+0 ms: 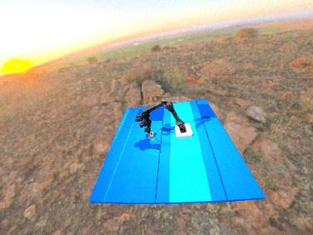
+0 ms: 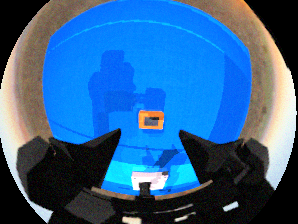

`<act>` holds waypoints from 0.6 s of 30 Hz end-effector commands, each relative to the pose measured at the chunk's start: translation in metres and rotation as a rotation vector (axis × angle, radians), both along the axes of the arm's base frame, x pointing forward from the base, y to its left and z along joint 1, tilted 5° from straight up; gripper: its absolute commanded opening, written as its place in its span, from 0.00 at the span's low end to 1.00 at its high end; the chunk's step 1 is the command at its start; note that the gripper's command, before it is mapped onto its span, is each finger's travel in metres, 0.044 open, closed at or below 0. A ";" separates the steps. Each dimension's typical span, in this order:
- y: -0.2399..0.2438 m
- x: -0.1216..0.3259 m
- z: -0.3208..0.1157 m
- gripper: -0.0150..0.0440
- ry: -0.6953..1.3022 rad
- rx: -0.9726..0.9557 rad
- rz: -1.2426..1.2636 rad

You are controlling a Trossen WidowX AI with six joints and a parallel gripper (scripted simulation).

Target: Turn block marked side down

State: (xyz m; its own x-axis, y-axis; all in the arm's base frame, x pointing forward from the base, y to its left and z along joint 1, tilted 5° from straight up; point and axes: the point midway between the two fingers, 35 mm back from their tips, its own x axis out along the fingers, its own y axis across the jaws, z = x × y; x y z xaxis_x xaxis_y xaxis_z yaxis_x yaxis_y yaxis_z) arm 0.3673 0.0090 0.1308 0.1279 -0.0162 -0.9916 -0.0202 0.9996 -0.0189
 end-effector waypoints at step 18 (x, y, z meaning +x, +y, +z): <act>-0.007 -0.002 -0.052 1.00 0.018 -0.019 -0.010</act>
State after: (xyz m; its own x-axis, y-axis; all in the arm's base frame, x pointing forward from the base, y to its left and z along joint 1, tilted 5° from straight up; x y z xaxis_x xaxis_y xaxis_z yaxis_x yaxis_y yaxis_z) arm 0.3647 0.0026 0.0835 0.1109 -0.0311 -0.9933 -0.0074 0.9995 -0.0321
